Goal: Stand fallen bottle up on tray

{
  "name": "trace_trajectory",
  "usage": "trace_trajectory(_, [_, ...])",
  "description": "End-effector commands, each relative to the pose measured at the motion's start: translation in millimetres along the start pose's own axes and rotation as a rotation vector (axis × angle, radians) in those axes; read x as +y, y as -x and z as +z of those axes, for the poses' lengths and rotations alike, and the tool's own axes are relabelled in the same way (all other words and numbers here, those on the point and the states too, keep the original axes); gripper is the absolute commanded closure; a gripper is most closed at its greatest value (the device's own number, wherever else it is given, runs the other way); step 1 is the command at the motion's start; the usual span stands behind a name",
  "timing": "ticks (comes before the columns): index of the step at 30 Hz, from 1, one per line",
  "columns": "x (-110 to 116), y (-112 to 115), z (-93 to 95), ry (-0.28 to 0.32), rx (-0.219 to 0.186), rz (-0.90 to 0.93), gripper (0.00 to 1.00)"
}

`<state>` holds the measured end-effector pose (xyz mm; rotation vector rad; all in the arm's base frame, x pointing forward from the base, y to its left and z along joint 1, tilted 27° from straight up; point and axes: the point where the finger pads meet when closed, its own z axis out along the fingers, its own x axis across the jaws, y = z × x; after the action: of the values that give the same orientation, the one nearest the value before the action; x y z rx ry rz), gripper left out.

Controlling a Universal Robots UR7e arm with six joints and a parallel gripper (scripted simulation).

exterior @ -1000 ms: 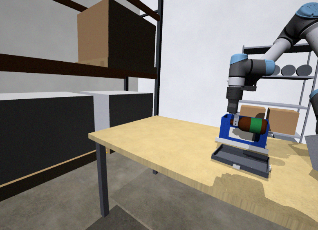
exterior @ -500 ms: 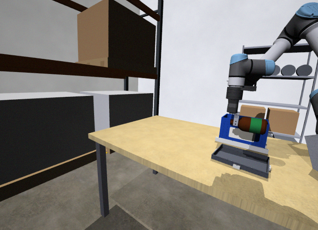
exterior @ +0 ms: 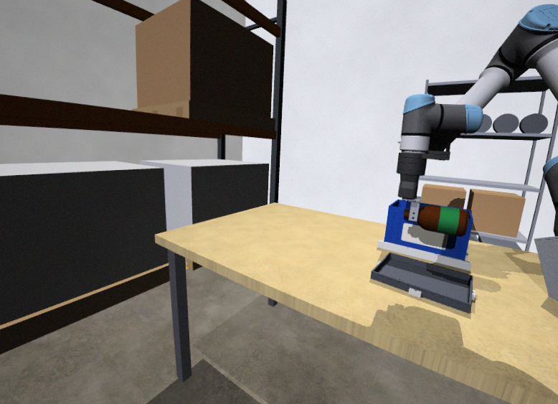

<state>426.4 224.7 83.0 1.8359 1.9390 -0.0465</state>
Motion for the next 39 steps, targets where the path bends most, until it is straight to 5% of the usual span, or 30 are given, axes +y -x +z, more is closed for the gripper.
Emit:
trace_trajectory(1, [0.4,-0.1,-0.5,0.001,0.001,0.0,1.0])
trace_trajectory(39, [0.4,-0.1,-0.5,0.001,0.001,0.262,1.0])
